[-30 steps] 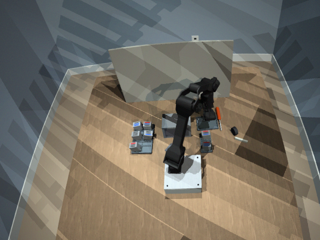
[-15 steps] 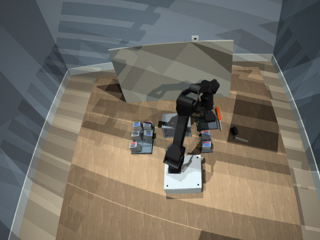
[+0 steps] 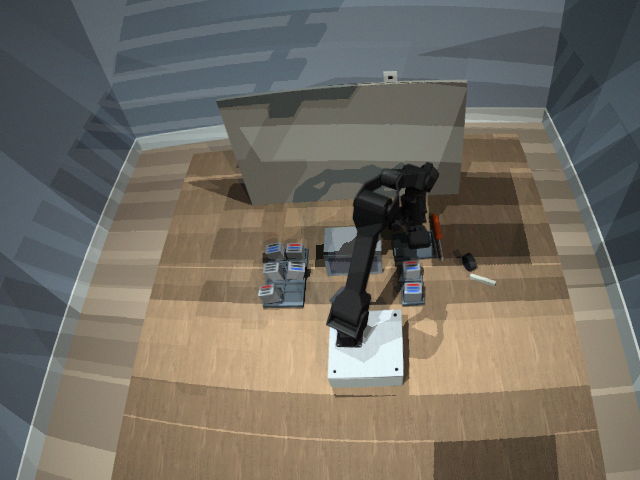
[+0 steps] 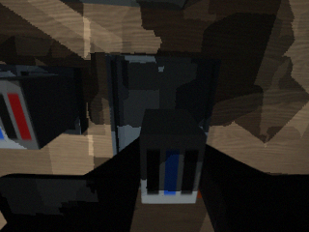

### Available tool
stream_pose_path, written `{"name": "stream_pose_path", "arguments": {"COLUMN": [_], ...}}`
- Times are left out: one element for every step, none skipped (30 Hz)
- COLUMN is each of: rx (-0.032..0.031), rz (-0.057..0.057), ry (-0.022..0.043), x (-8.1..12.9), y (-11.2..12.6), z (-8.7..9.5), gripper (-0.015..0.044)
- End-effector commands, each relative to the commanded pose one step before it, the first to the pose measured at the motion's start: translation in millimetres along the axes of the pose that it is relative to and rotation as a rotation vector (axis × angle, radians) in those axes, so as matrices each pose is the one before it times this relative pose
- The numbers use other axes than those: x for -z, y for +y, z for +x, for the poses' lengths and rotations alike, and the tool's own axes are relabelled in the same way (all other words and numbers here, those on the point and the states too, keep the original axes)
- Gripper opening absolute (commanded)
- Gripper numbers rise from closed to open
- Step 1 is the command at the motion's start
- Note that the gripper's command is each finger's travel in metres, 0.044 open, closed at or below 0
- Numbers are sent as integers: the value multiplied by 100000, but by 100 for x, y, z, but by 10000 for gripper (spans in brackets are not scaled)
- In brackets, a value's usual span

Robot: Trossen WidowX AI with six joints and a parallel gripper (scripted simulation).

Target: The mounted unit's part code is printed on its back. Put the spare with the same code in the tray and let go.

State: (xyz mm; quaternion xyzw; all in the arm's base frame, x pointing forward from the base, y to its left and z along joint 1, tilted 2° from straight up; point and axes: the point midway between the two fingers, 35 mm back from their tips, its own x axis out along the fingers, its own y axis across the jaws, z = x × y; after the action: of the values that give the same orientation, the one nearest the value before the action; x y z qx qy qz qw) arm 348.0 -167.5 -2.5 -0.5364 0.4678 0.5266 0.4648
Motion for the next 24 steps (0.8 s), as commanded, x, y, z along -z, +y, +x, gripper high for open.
{"name": "stream_pose_path", "arguments": {"rx": [-289, -2, -2, -2, -2, -2, -2, -2, -2, -2, -2, -2, -2, -2, -1, 267, 0, 0, 0, 0, 0, 0, 0, 0], "rz": [-464, 0, 0, 0, 0, 0, 0, 0, 0, 0, 0, 0, 0, 0, 0, 464, 0, 0, 0, 0, 0, 0, 0, 0], "ry": [174, -1, -1, -1, -1, -1, -1, -1, -1, -1, -1, -1, -1, -1, -1, -188, 0, 0, 0, 0, 0, 0, 0, 0], "x": [-31, -12, -12, -12, -12, -12, -12, -13, -13, -13, -13, -13, -13, -11, -7, 20, 0, 0, 0, 0, 0, 0, 0, 0], "y": [143, 17, 17, 17, 18, 18, 18, 18, 19, 19, 19, 19, 19, 16, 10, -125, 0, 0, 0, 0, 0, 0, 0, 0], "z": [472, 91, 91, 91, 90, 90, 90, 90, 90, 90, 90, 90, 89, 74, 44, -323, 0, 0, 0, 0, 0, 0, 0, 0], "gripper": [0, 0, 0, 0, 0, 0, 0, 0, 0, 0, 0, 0, 0, 0, 0, 26, 53, 79, 105, 131, 158, 184, 210, 236]}}
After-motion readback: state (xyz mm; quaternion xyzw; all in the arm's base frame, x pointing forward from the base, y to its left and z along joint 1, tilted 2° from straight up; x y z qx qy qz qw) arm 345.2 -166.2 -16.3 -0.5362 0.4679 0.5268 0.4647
